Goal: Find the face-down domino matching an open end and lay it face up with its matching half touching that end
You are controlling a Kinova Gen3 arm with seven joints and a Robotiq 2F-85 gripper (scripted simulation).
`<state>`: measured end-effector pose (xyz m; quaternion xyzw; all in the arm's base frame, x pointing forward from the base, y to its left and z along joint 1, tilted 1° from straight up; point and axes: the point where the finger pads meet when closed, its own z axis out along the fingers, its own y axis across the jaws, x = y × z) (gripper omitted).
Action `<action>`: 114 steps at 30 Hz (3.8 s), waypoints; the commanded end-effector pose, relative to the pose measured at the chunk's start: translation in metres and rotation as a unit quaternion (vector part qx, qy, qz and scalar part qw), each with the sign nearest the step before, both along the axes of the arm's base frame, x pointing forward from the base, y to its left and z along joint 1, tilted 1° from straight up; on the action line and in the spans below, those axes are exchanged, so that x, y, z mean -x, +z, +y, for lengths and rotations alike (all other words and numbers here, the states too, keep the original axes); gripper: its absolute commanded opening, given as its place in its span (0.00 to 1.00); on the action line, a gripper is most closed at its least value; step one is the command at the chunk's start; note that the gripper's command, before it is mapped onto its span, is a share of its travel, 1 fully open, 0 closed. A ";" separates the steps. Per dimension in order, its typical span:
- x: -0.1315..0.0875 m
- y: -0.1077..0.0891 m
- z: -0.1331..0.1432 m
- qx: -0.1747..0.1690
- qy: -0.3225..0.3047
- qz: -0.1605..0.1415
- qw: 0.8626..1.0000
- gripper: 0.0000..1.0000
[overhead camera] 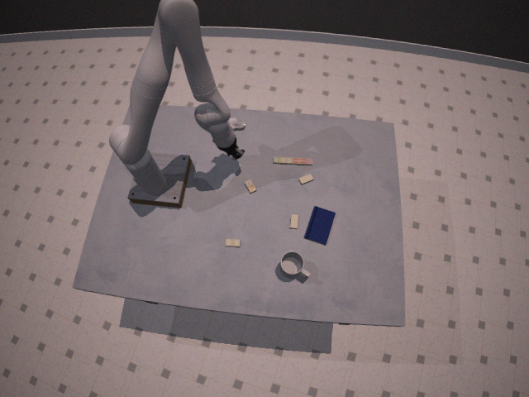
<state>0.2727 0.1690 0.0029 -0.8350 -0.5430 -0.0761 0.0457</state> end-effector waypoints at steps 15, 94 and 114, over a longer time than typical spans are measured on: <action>0.002 -0.010 -0.005 -0.001 0.001 -0.001 1.000 0.33; 0.004 -0.026 -0.009 -0.001 0.001 -0.001 1.000 0.33; 0.004 -0.026 -0.009 -0.001 0.001 -0.001 1.000 0.47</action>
